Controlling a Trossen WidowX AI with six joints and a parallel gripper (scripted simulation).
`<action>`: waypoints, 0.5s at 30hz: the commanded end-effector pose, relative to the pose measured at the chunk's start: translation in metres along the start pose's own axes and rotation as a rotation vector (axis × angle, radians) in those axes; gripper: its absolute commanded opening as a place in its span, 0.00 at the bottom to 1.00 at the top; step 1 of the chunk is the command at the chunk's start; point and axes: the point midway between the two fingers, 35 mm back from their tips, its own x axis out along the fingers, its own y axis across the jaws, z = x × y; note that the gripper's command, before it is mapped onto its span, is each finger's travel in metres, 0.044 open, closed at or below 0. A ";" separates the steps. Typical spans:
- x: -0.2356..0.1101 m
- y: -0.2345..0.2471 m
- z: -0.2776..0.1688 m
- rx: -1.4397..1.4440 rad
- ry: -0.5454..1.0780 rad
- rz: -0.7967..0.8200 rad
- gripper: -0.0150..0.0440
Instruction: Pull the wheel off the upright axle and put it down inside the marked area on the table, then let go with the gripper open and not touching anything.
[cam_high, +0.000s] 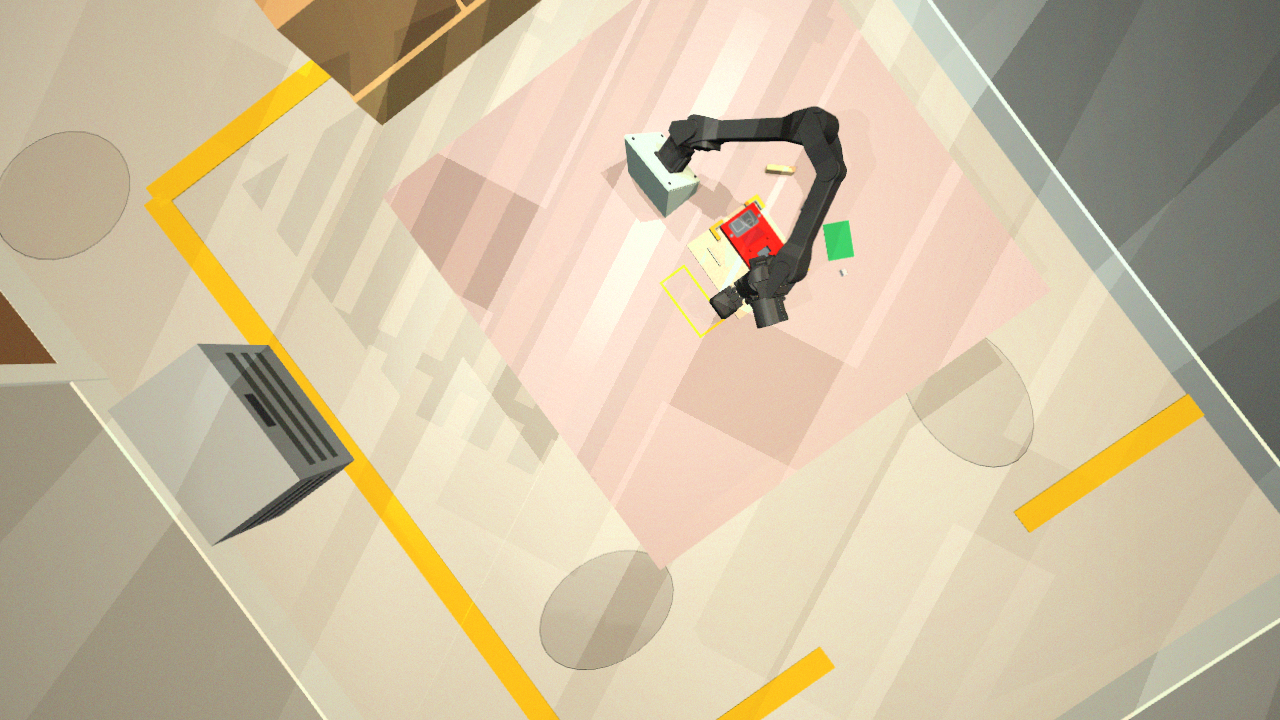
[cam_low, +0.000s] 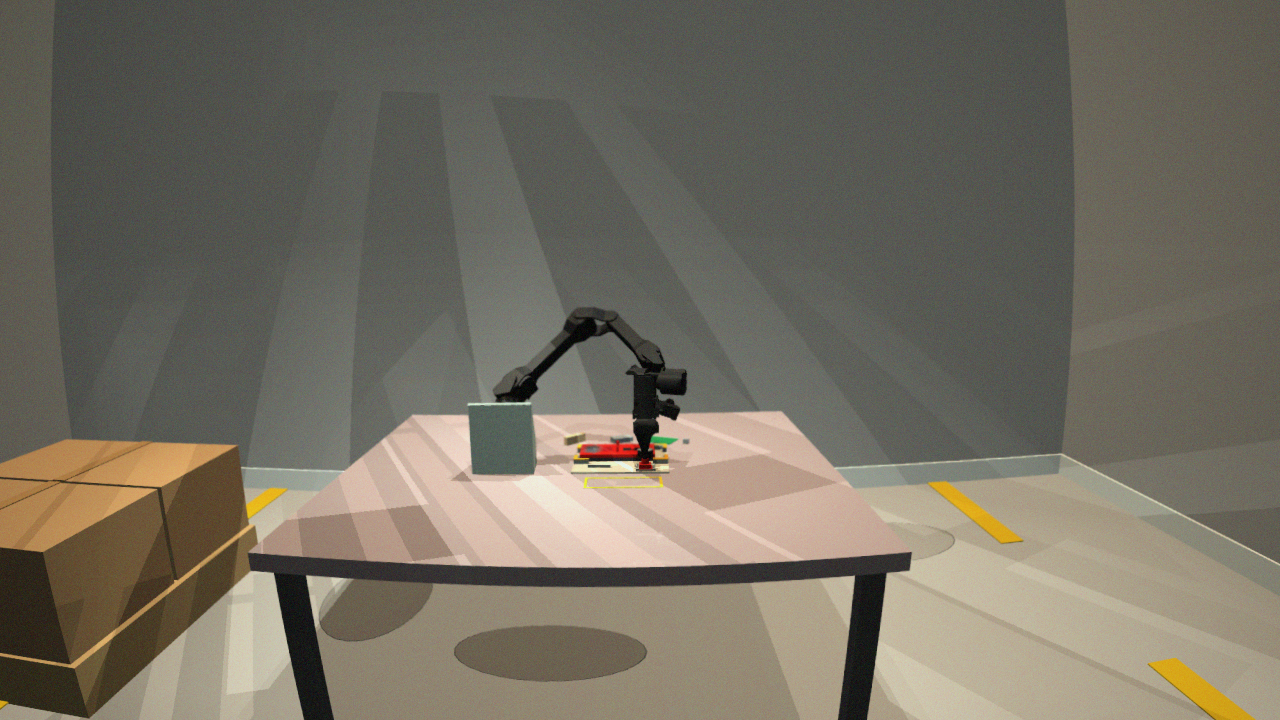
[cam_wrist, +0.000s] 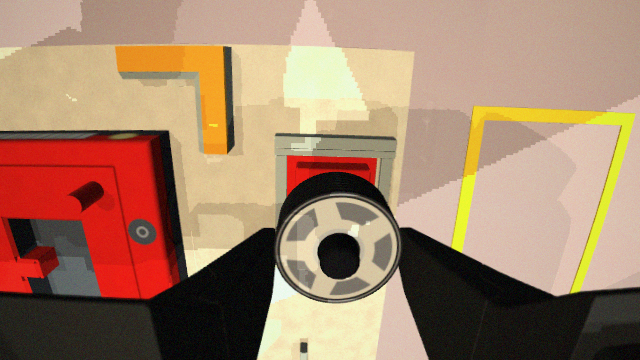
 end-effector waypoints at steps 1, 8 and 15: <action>-0.004 -0.001 0.000 -0.003 -0.005 -0.001 0.25; -0.006 -0.001 0.000 -0.002 -0.006 -0.001 0.25; -0.008 -0.001 0.000 -0.002 -0.006 -0.001 0.25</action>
